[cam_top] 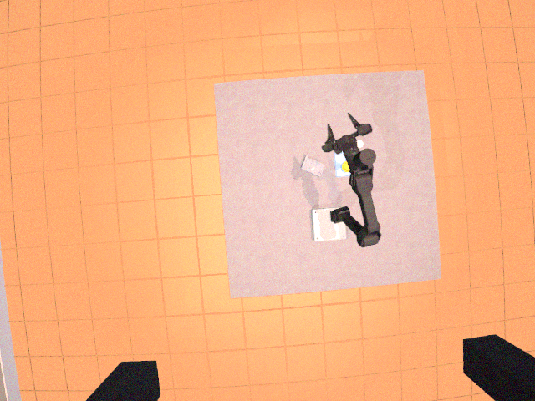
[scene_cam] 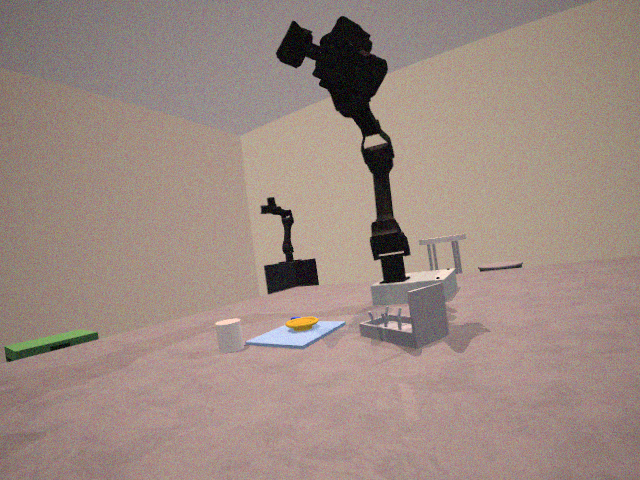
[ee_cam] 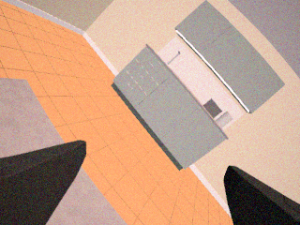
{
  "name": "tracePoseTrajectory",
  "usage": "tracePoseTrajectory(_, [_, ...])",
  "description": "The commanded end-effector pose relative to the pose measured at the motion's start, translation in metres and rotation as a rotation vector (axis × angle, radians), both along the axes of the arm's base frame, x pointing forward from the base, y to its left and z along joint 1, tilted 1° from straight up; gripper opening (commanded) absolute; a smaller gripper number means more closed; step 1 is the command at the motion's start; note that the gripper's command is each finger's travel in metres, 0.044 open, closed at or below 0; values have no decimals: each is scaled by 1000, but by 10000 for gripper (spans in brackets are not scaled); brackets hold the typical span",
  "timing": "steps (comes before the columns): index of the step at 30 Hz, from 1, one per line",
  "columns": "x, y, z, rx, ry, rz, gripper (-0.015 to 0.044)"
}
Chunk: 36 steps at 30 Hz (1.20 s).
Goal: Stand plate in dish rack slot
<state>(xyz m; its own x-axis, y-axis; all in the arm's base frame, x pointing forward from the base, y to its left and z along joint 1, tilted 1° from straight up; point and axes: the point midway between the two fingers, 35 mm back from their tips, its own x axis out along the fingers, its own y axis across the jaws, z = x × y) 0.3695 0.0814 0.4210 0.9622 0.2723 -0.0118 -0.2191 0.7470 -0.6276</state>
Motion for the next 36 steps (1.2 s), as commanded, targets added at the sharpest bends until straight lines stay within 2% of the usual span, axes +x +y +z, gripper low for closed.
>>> tracePoseTrajectory(1, [16, -15, -37, 12, 130, -55, 400])
tracePoseTrajectory(18, [31, -85, -178, 90, 642, -294, 400])
tracePoseTrajectory(36, [-27, -152, -303, 224, 1172, -578, 400])
